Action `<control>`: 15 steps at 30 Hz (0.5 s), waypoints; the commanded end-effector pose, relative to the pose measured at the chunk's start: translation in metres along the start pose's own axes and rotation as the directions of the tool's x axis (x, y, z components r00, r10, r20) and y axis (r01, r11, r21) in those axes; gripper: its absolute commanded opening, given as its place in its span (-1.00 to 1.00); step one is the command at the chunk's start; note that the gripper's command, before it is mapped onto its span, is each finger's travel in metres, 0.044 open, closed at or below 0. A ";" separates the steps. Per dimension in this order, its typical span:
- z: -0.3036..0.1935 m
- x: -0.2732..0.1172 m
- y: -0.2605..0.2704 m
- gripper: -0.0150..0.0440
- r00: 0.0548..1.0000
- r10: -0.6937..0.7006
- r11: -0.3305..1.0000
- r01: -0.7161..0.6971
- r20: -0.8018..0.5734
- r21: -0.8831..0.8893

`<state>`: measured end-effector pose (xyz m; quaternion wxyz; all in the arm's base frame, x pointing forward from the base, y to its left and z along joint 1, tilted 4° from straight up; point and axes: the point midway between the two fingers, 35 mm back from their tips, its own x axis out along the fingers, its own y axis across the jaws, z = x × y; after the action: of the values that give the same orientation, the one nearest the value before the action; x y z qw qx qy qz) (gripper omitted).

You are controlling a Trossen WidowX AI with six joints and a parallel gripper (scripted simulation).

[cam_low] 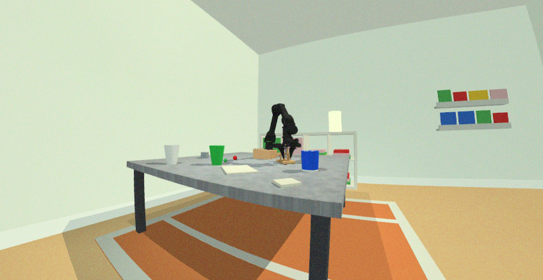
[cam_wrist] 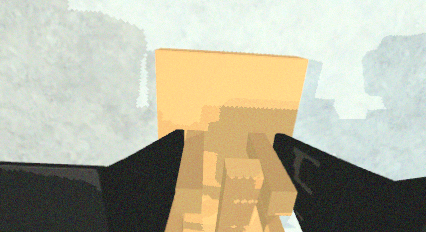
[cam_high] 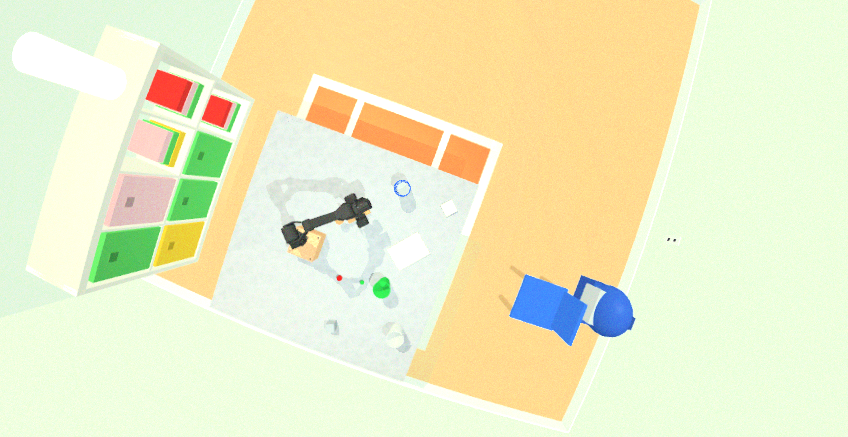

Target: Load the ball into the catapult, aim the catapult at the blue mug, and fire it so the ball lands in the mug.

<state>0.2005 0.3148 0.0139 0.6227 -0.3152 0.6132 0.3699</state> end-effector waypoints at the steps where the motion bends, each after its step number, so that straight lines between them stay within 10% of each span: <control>1: 0.000 -0.001 0.000 -0.49 1.000 0.001 1.000 0.000 0.002 0.000; 15: 0.000 -0.001 0.000 0.67 1.000 0.001 1.000 0.000 0.002 0.000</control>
<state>0.2006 0.3150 0.0143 0.6231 -0.3149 0.6128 0.3702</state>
